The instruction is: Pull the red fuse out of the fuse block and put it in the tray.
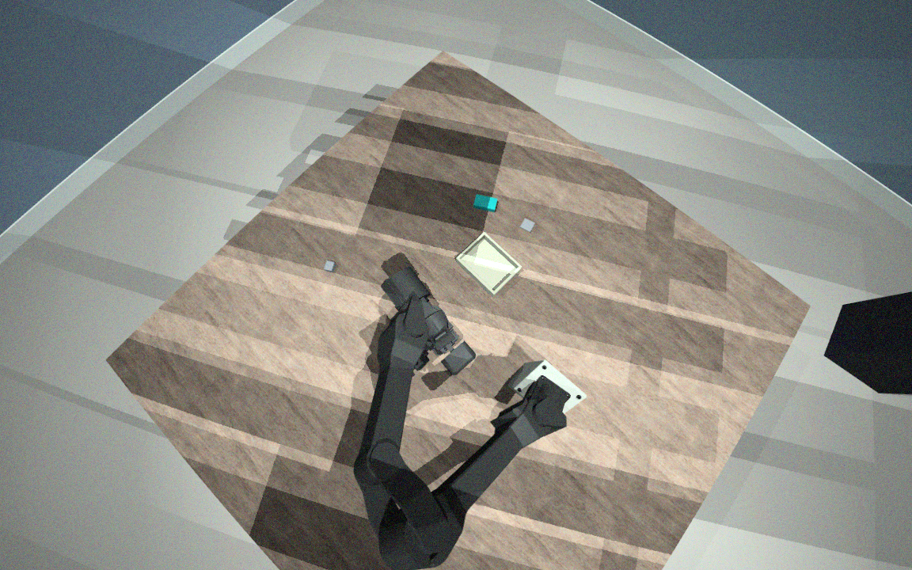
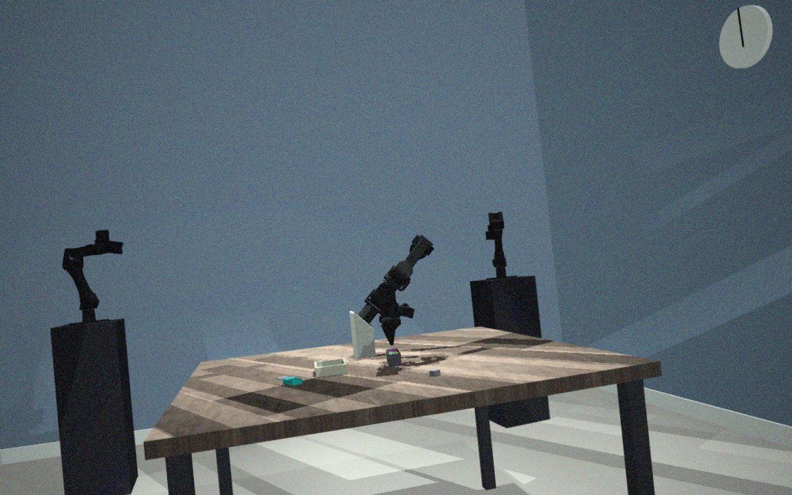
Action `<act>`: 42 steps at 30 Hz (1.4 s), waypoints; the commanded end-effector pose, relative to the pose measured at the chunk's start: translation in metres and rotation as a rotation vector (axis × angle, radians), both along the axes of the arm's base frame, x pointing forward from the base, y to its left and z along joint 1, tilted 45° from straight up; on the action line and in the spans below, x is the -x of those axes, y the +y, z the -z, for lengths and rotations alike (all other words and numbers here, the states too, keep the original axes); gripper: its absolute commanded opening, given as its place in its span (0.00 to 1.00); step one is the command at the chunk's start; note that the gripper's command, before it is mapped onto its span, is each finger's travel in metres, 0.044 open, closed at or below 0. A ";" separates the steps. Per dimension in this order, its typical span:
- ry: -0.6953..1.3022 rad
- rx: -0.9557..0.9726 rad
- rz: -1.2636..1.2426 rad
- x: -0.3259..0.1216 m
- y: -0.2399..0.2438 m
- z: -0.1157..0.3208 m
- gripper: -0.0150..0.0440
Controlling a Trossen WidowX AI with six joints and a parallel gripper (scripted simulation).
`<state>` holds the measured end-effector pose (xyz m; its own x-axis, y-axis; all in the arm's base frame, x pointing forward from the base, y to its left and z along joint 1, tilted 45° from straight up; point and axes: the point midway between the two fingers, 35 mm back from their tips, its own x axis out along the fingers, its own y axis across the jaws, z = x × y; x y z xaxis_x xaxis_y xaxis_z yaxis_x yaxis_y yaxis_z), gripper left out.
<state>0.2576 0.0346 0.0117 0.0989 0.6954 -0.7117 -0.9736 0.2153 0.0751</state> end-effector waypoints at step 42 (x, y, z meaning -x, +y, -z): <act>0.001 -0.003 0.000 -0.001 0.018 0.017 0.28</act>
